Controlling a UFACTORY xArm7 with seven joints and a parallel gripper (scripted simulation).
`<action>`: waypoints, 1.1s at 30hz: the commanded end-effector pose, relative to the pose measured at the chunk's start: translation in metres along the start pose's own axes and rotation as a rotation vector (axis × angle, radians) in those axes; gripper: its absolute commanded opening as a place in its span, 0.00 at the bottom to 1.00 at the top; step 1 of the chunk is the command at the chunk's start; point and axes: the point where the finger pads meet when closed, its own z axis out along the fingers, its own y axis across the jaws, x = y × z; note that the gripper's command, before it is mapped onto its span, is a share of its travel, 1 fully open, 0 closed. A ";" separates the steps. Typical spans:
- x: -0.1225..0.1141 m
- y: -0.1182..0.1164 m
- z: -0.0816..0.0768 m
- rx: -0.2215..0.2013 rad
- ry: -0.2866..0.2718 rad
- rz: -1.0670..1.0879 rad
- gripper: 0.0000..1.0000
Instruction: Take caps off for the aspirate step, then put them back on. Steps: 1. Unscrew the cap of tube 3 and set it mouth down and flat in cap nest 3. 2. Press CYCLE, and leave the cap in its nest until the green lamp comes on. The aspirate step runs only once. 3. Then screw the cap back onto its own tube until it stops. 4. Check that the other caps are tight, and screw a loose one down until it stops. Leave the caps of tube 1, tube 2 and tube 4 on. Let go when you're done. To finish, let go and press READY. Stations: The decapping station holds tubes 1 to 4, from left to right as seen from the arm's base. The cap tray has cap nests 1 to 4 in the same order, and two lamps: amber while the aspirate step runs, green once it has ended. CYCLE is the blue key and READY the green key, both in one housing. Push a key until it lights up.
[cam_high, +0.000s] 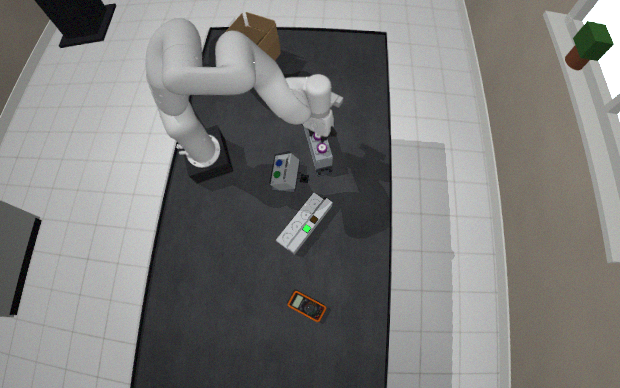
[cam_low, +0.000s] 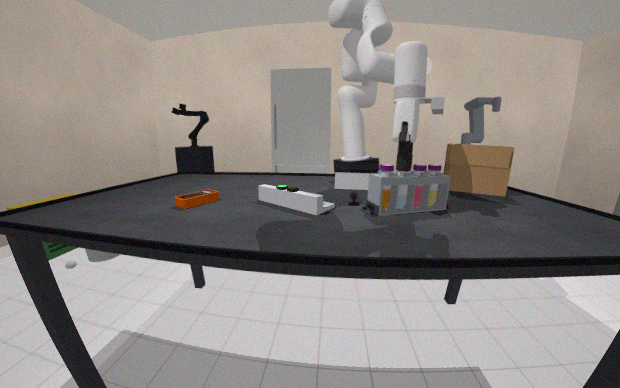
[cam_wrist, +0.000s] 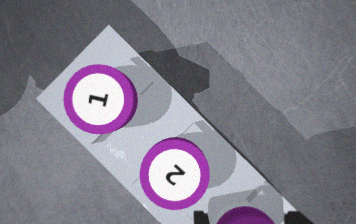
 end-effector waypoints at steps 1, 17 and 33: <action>0.001 0.001 -0.002 -0.003 0.003 0.000 0.46; 0.001 0.001 -0.002 -0.006 0.000 -0.792 0.46; 0.001 0.001 -0.002 -0.005 0.001 -1.133 0.00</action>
